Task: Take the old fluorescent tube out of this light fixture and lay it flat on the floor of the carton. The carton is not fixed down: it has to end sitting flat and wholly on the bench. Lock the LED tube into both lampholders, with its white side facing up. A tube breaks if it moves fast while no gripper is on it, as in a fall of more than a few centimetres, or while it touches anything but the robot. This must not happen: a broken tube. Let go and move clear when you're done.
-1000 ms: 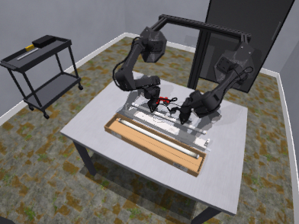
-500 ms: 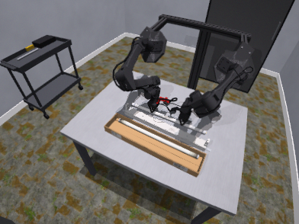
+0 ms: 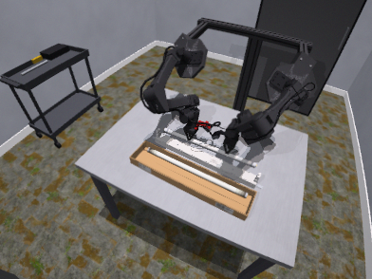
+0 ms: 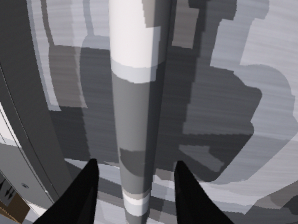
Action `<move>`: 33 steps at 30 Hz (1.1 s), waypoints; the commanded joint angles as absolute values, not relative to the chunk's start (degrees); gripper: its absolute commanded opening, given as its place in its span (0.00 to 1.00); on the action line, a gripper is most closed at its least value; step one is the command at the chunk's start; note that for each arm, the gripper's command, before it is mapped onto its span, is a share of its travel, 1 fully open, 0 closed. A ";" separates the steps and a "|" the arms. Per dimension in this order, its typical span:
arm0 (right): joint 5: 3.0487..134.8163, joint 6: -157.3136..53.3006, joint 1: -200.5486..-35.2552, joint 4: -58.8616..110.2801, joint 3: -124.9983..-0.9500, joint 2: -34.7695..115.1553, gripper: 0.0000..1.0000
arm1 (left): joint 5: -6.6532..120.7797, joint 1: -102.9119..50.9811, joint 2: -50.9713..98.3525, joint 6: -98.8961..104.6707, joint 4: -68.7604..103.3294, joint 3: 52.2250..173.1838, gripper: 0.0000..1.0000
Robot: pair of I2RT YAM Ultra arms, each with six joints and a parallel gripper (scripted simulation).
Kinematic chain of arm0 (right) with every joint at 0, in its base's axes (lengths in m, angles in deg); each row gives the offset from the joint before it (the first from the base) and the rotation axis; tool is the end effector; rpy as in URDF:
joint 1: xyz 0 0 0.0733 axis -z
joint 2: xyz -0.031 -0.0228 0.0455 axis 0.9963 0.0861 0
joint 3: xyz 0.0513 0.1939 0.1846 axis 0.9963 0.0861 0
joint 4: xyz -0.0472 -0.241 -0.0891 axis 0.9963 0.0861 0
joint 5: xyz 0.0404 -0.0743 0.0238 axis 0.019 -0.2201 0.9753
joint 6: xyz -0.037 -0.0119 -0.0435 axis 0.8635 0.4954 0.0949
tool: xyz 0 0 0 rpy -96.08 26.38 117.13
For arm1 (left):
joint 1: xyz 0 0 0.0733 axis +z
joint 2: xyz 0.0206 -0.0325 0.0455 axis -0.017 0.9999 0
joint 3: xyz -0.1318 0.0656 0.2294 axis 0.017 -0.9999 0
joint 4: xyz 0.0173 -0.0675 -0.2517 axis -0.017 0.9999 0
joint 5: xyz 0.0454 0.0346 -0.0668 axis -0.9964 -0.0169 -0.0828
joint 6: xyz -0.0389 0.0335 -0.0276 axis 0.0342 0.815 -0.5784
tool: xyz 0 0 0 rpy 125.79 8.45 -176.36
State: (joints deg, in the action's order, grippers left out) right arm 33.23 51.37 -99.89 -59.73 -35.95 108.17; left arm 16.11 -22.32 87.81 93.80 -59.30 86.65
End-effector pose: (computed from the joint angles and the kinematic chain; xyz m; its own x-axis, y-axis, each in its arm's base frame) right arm 0.3316 0.0663 -0.0569 -0.1346 -0.8957 0.4239 -0.4555 -0.3240 -0.8292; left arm 0.3332 -0.1011 -0.0410 -0.2354 0.9332 0.2714 0.4215 -0.1537 0.8937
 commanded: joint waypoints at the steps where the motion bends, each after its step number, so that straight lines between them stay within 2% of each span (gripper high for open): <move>1: 34.14 51.83 -100.73 -58.44 -35.45 110.23 0.11 | 14.09 -24.61 85.71 92.00 -61.08 83.57 0.49; 18: 34.14 51.83 -100.73 -58.44 -35.45 110.23 0.11 | 20.20 -21.13 78.94 88.42 -47.27 77.78 0.49; 24: 34.14 51.83 -100.73 -58.44 -35.45 110.23 0.11 | 24.16 -17.06 71.78 83.27 -36.41 69.88 0.49; 26: 34.14 51.83 -100.73 -58.44 -35.45 110.23 0.11 | 25.14 -20.32 68.69 81.92 -30.73 77.76 0.49; 29: 34.14 51.83 -100.73 -58.44 -35.45 110.23 0.11 | 20.67 -19.92 66.77 79.54 -16.71 79.38 0.49; 33: 34.14 51.83 -100.73 -58.44 -35.45 110.23 0.11 | 20.54 -20.80 67.41 79.19 -16.47 83.20 0.49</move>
State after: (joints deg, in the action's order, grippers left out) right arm 33.23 51.37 -99.89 -59.73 -35.95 108.17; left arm 21.16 -19.06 68.40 81.15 -23.13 81.49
